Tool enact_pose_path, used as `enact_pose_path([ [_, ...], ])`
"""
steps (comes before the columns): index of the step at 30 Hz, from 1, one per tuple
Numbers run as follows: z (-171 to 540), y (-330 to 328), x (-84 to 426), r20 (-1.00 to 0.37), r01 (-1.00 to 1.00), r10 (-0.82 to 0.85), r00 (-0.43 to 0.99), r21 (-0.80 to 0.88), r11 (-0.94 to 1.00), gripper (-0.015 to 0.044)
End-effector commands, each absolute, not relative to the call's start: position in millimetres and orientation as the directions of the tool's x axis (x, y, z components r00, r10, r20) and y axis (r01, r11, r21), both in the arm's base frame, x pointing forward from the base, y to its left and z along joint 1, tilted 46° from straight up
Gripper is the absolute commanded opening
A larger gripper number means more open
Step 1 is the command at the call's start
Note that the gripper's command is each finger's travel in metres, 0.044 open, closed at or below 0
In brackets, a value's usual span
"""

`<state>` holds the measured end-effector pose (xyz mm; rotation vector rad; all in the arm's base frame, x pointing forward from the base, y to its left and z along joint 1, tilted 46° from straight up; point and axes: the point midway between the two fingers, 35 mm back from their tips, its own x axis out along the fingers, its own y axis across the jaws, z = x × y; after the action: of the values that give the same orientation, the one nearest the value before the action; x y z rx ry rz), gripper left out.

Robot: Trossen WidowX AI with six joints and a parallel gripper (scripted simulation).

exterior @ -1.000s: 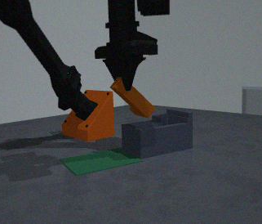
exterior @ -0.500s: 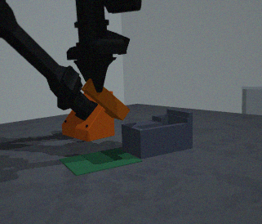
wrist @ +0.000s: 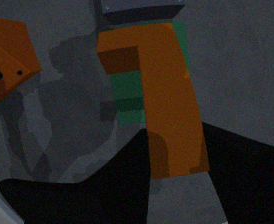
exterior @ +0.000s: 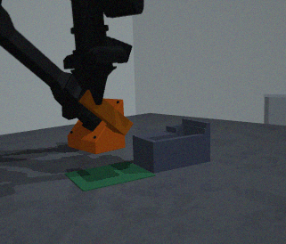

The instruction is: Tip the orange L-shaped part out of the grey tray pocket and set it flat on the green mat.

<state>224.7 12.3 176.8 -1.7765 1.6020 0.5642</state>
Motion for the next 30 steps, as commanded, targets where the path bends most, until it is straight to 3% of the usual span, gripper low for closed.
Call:
enact_pose_path([
  [1, 173, 8, 226, -0.7, -0.982, -0.699, 0.148, -0.186, -0.022, 0.0],
  [30, 141, -25, 232, -0.694, -0.984, -0.707, 0.135, -0.179, -0.012, 0.0],
])
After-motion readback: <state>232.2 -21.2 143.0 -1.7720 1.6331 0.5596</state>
